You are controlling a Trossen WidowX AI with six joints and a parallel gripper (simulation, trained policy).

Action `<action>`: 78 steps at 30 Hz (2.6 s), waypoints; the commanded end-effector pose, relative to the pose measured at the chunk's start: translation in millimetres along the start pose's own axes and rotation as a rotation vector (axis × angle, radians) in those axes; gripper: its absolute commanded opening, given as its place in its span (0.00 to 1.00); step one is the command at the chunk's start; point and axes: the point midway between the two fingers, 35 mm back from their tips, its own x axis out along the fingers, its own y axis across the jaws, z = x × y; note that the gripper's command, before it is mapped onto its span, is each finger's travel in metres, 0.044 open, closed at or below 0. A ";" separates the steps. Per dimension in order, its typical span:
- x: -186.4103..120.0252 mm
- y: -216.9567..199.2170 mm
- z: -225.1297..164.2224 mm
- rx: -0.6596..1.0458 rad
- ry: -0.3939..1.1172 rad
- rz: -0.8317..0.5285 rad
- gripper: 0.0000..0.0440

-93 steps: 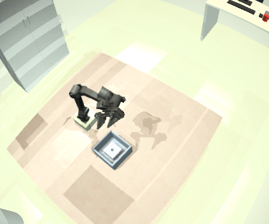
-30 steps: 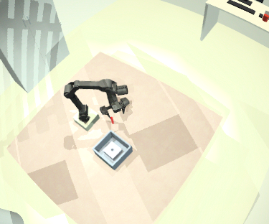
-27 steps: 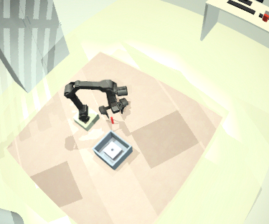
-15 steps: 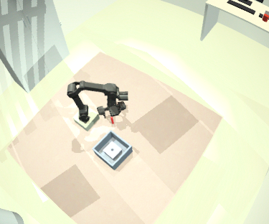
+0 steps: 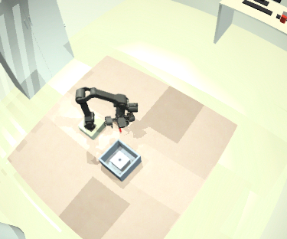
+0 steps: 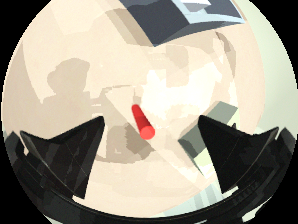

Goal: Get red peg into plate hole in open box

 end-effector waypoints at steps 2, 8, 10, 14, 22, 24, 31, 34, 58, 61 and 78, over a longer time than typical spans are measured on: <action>17.9 3.7 -4.1 0.015 0.007 0.000 1.00; 41.8 8.2 -6.6 0.026 0.002 0.011 1.00; 48.4 8.3 -7.7 0.025 0.004 0.009 0.96; 61.4 7.6 -11.2 0.026 0.014 0.000 0.75; 74.5 2.6 -15.8 0.031 0.038 -0.042 0.27; 75.2 0.3 -16.6 0.030 0.044 -0.057 0.15; 63.1 -2.0 -5.0 0.024 0.004 -0.073 0.00; 52.1 -4.5 2.6 0.023 -0.021 -0.073 0.00; -31.0 -29.5 87.6 0.198 -0.170 -0.033 0.00; -33.2 -33.3 101.0 0.235 -0.178 -0.028 0.00; -14.4 -56.0 173.5 0.349 -0.185 -0.006 0.00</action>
